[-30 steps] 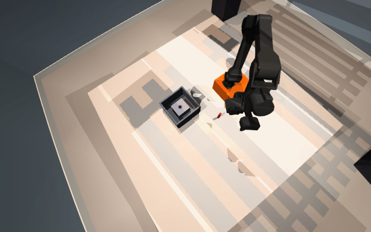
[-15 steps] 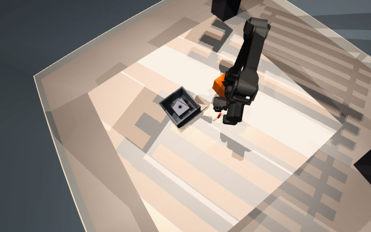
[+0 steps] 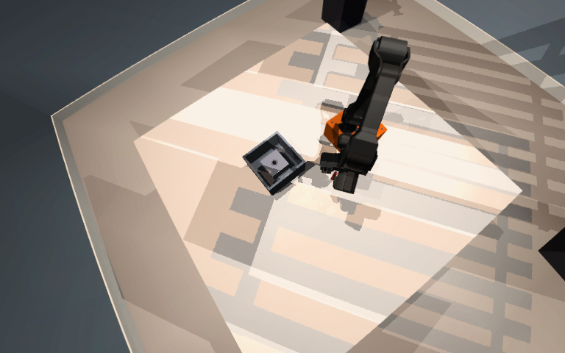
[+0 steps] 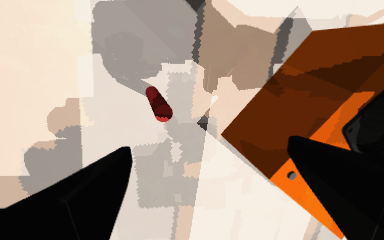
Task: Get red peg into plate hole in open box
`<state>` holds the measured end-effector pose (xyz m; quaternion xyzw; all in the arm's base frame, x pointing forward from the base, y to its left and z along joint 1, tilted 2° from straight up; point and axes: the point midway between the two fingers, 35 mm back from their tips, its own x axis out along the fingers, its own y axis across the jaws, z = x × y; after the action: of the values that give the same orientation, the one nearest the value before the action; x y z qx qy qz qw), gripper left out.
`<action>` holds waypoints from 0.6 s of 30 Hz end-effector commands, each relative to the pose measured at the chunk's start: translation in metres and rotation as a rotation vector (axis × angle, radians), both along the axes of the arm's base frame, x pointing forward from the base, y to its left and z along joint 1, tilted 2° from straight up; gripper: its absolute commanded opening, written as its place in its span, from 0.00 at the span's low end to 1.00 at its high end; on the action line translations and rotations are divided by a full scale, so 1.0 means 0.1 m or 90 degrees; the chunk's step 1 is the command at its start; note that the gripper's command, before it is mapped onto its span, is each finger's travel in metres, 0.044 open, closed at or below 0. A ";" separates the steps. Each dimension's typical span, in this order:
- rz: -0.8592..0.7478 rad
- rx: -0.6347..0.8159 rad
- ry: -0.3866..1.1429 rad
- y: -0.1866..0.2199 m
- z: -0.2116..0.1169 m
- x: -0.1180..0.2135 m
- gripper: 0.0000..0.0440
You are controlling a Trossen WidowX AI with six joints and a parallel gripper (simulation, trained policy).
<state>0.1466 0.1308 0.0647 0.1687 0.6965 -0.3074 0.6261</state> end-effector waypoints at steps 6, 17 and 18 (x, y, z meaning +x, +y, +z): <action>0.008 -0.027 0.013 -0.03 -0.35 0.00 1.00; 0.012 -0.029 -0.012 -0.02 -0.80 0.04 1.00; 0.012 -0.028 -0.016 -0.02 -0.84 0.05 1.00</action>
<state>0.1521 0.1316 -0.0041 0.1530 0.6891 -0.3128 0.6356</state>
